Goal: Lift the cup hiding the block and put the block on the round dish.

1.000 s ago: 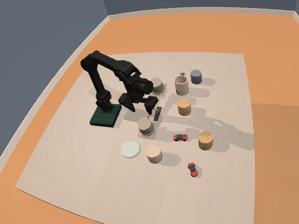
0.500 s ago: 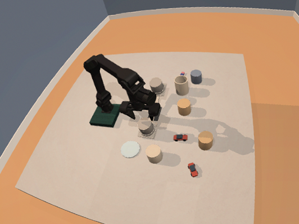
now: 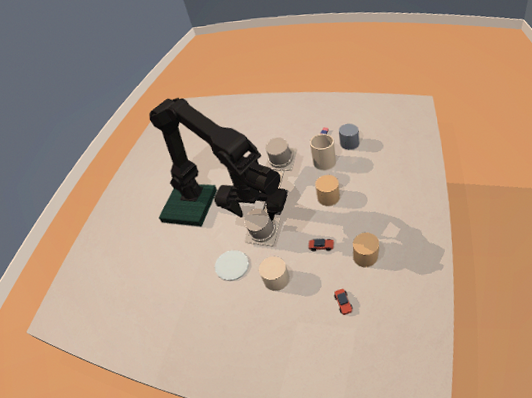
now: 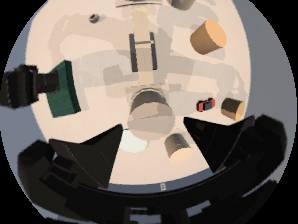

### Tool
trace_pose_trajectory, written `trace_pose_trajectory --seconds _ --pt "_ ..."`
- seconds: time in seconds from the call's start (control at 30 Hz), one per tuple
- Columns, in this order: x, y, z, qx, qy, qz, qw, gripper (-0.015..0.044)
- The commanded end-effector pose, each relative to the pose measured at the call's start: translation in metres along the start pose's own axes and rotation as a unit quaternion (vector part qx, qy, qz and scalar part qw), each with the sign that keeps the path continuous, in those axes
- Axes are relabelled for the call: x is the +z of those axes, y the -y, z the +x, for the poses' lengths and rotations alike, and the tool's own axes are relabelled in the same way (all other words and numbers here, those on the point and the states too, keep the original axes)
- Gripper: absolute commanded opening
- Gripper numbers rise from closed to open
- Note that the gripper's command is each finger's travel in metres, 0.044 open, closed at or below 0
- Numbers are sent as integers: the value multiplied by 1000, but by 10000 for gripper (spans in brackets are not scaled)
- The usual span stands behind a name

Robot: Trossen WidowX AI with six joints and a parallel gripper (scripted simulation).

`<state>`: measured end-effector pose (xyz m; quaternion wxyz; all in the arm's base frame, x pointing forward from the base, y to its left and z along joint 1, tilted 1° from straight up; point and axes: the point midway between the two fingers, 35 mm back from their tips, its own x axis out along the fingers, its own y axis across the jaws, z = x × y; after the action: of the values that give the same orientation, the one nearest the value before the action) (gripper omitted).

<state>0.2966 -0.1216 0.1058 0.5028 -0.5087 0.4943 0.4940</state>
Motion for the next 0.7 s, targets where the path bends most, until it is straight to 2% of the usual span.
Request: trace_pose_trajectory --seconds 0.0,0.67 --pt "1 -1 9 4 3 -1 1000 440" --pt "1 -2 41 4 3 -1 1000 440"
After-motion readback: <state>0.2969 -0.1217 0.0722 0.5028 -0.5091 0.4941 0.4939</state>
